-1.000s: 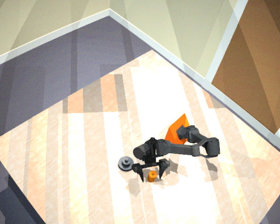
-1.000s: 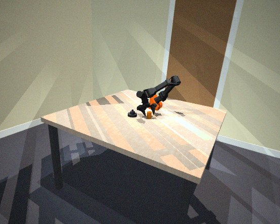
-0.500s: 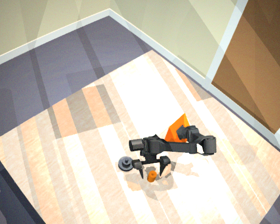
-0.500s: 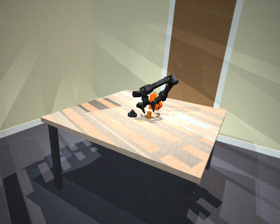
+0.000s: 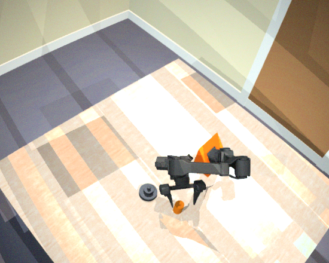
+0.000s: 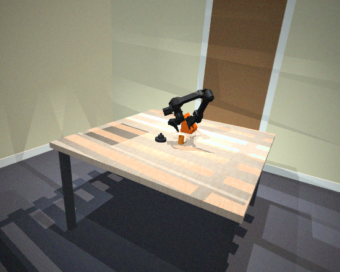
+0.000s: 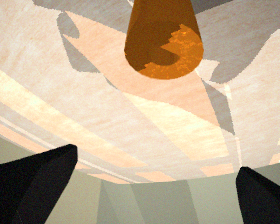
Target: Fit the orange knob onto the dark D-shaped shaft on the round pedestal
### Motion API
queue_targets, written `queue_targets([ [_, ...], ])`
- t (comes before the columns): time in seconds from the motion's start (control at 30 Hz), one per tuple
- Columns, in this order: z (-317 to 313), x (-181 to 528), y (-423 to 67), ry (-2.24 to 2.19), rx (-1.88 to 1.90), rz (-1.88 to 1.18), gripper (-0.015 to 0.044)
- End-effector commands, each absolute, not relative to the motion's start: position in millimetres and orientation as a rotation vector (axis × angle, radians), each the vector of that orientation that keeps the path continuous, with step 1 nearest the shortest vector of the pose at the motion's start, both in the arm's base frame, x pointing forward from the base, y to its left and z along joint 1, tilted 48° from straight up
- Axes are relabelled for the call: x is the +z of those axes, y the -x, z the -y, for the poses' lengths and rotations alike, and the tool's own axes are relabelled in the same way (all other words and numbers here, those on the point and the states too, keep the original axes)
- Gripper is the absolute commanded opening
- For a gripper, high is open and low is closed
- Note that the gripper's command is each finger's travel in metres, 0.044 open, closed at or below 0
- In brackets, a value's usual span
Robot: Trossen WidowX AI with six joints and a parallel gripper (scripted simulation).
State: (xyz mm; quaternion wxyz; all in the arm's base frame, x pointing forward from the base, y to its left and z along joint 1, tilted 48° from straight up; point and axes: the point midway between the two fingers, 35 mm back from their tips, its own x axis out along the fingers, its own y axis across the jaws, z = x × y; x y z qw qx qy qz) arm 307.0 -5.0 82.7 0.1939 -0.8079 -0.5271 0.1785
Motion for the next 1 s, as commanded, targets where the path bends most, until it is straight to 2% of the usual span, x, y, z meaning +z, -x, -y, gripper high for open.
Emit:
queue_targets([
  [0.0, 9, 89, -307, 2.261, 0.513, 1.498, 0.044],
  [0.17, 11, 92, -297, 2.271, 1.007, 1.835, 0.044],
  [0.23, 23, 95, -300, 2.322, 1.267, 1.873, 0.044],
  [0.3, 28, 97, -302, 2.348, 1.363, 1.868, 0.044],
  [0.67, 28, 97, -302, 2.356, 1.353, 1.887, 0.044],
  [0.8, 28, 97, -302, 2.48, 1.116, 2.268, 0.044],
  [0.97, 28, 97, -302, 2.566, 0.604, 2.847, 0.044],
])
